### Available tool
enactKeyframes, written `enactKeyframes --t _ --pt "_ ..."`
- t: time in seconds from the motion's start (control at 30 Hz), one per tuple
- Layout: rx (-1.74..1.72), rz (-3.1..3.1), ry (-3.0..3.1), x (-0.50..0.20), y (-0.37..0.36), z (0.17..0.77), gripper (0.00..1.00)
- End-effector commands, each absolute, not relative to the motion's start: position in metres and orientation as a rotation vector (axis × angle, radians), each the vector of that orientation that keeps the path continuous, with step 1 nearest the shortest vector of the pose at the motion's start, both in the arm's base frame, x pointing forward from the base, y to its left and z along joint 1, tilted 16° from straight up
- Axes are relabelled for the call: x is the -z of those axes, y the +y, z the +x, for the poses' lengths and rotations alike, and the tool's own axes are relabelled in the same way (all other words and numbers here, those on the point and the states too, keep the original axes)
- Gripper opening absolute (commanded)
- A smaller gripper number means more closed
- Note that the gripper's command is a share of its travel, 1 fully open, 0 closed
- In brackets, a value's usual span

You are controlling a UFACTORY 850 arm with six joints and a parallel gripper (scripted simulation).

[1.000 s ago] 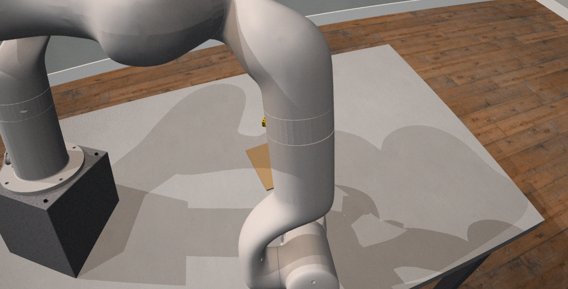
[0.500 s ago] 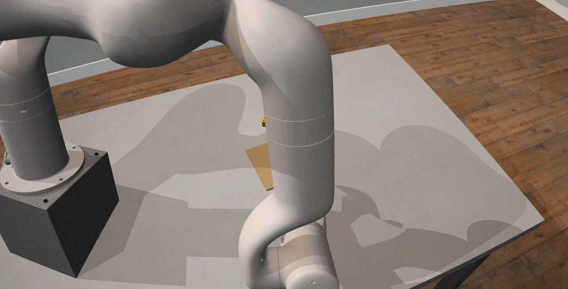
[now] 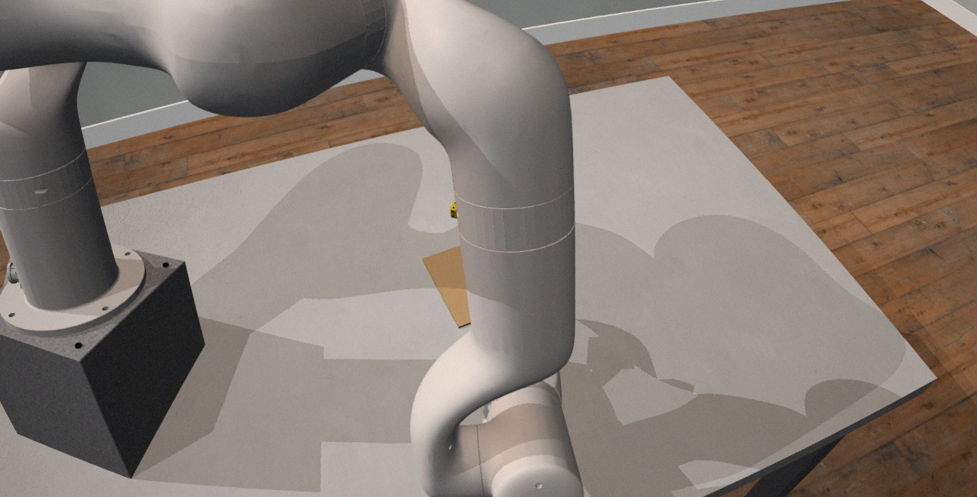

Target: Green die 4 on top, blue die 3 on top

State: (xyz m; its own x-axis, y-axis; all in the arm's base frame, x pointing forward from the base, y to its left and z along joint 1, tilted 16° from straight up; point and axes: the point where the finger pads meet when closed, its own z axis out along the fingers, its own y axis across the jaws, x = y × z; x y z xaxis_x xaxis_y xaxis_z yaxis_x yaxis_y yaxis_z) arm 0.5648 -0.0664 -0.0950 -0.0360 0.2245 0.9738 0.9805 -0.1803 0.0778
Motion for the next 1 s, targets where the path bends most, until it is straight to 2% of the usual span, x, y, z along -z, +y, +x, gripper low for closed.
enactKeyframes --t 0.0,0.33,0.37,0.43,0.47,0.53,0.57,0.7,0.73,0.8,0.83,0.97 --pt "1.281 -1.489 -1.323 0.0943 -0.0669 0.5655 0.15" --pt "1.281 -1.489 -1.323 0.0943 -0.0669 0.5655 0.15" --pt "1.281 -1.489 -1.323 0.0943 -0.0669 0.5655 0.19" --pt "1.281 -1.489 -1.323 0.0943 -0.0669 0.5655 0.19" --pt "1.281 -1.489 -1.323 0.0943 -0.0669 0.5655 0.23" --pt "1.281 -1.489 -1.323 0.0943 -0.0669 0.5655 0.23" --pt "1.281 -1.489 -1.323 0.0943 -0.0669 0.5655 0.28" --pt "1.281 -1.489 -1.323 0.0943 -0.0669 0.5655 0.28" --pt "1.281 -1.489 -1.323 0.0943 -0.0669 0.5655 0.32" --pt "1.281 -1.489 -1.323 0.0943 -0.0669 0.5655 0.32" --pt "1.281 -1.489 -1.323 0.0943 -0.0669 0.5655 0.36" --pt "1.281 -1.489 -1.323 0.0943 -0.0669 0.5655 0.36"
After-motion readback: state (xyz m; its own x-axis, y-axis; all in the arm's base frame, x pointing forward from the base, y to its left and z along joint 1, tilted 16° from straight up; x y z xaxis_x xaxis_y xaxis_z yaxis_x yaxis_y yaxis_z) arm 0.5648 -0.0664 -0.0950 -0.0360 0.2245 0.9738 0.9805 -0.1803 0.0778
